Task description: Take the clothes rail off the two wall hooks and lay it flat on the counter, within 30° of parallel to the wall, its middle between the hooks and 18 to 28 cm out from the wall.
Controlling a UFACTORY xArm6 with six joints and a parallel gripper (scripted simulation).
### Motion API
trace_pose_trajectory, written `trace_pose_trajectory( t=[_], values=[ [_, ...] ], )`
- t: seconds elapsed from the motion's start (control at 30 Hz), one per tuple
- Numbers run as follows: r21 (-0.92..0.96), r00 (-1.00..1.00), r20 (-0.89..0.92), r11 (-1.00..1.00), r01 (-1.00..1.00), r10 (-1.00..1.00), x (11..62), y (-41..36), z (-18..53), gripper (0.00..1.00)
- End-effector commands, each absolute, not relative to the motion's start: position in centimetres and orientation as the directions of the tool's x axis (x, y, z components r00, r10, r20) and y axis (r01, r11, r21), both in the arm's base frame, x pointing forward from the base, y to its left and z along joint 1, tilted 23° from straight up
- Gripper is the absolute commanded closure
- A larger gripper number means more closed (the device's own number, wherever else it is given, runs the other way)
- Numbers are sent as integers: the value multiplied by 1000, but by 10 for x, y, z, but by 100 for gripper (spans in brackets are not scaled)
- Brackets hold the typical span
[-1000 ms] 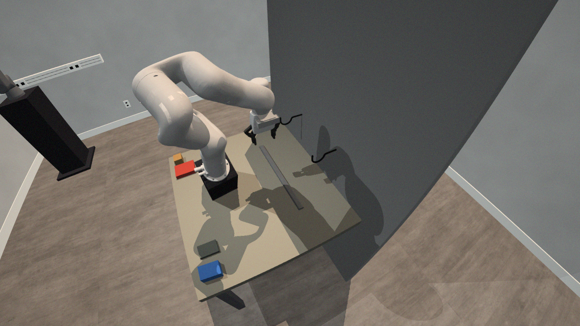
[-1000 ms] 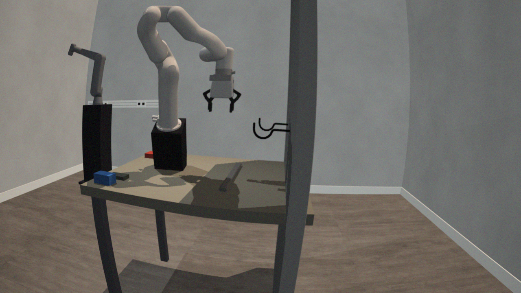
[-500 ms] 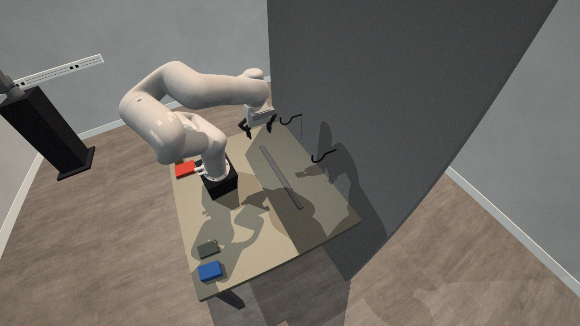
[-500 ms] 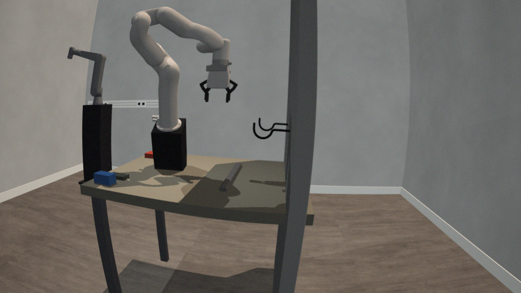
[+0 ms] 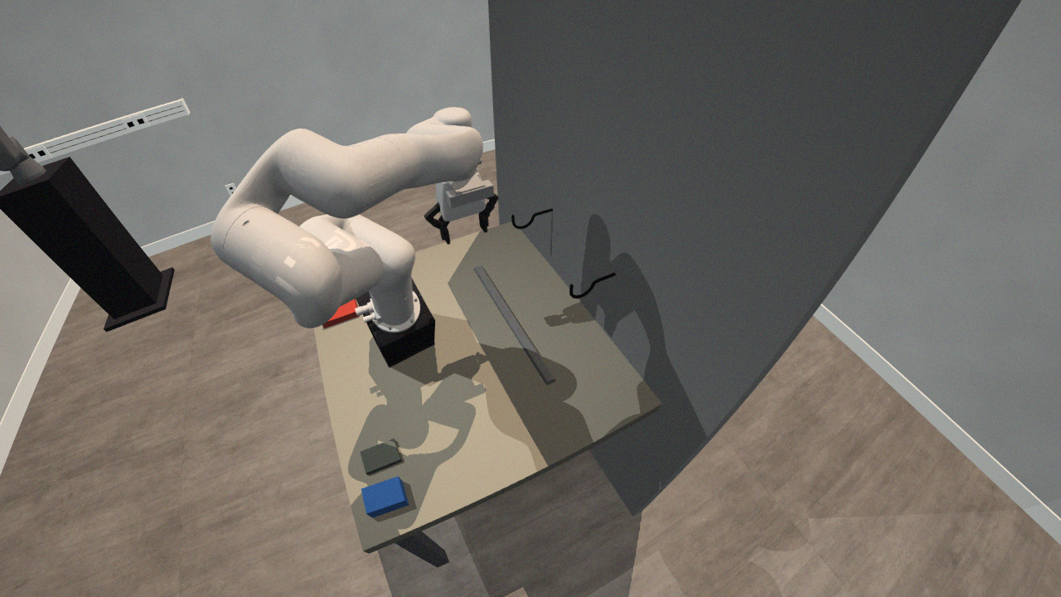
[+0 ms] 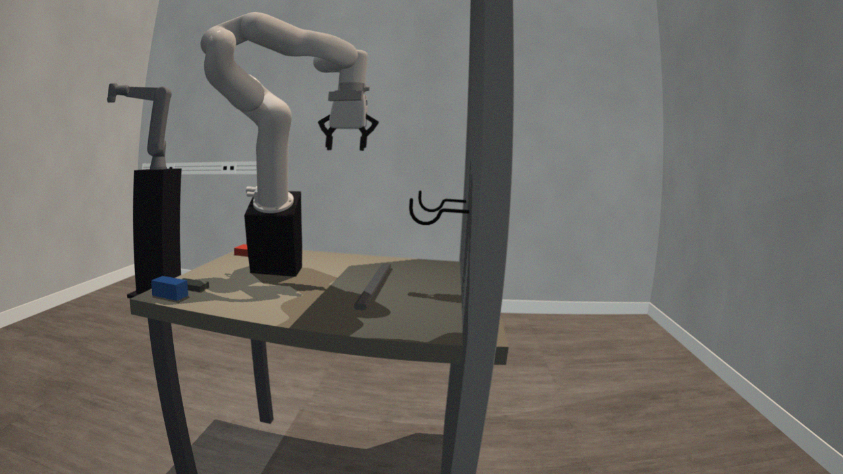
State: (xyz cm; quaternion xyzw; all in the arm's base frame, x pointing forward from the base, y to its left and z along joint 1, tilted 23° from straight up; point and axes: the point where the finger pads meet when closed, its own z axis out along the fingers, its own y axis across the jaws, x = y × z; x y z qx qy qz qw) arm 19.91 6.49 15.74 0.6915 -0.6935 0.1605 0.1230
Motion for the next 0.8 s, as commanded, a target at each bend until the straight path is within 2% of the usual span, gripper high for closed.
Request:
trace_pose_trajectory(
  t=[0.0,0.77],
  values=[
    [-56,-15,392,-8,-998,-920,192,71,172,0],
    [-56,-15,392,-8,-998,-920,179,81,194,0]
  ],
)
